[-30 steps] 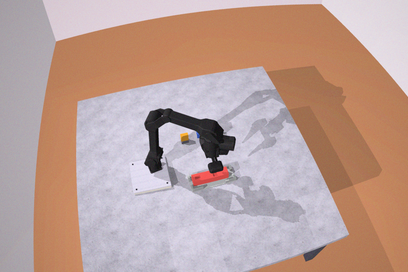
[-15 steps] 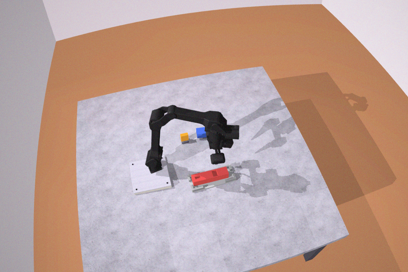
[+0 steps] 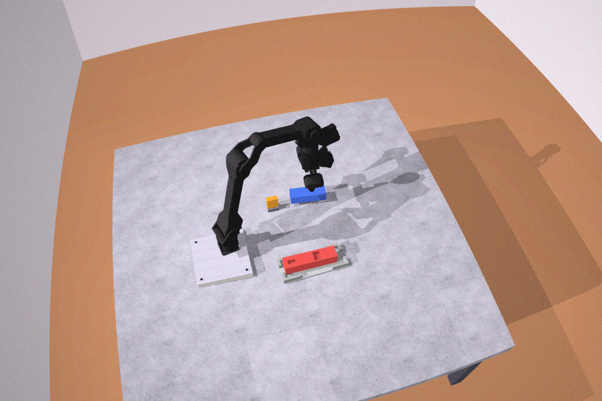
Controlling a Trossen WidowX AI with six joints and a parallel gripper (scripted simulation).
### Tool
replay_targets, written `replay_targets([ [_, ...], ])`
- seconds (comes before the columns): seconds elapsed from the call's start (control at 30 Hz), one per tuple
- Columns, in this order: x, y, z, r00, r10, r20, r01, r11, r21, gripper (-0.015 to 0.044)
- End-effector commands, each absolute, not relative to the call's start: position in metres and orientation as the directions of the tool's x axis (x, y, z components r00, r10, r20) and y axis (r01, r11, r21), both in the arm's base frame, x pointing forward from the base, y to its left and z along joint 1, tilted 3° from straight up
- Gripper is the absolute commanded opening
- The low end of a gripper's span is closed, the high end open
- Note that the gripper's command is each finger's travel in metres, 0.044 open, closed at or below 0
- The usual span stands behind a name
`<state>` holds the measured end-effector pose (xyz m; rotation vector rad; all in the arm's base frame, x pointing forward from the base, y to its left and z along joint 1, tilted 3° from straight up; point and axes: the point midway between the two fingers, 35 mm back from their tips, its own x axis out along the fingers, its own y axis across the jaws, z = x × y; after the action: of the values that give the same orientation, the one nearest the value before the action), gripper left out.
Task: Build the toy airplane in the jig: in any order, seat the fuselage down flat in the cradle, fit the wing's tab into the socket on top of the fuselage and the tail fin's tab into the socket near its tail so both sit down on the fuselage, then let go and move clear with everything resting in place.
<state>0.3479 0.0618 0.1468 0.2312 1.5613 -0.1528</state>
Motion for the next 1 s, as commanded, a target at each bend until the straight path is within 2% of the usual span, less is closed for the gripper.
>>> replay_targets([
  [0.0, 0.349, 0.078, 0.149, 0.013, 0.054, -0.998, 0.268, 0.962, 0.055, 0.044],
  [0.13, 0.349, 0.078, 0.148, 0.013, 0.054, -0.998, 0.268, 0.962, 0.055, 0.044],
  [0.3, 0.349, 0.08, 0.108, 0.013, 0.054, -0.998, 0.268, 0.962, 0.056, 0.044],
  [0.97, 0.35, 0.082, 0.076, 0.013, 0.054, -0.998, 0.268, 0.962, 0.056, 0.044],
])
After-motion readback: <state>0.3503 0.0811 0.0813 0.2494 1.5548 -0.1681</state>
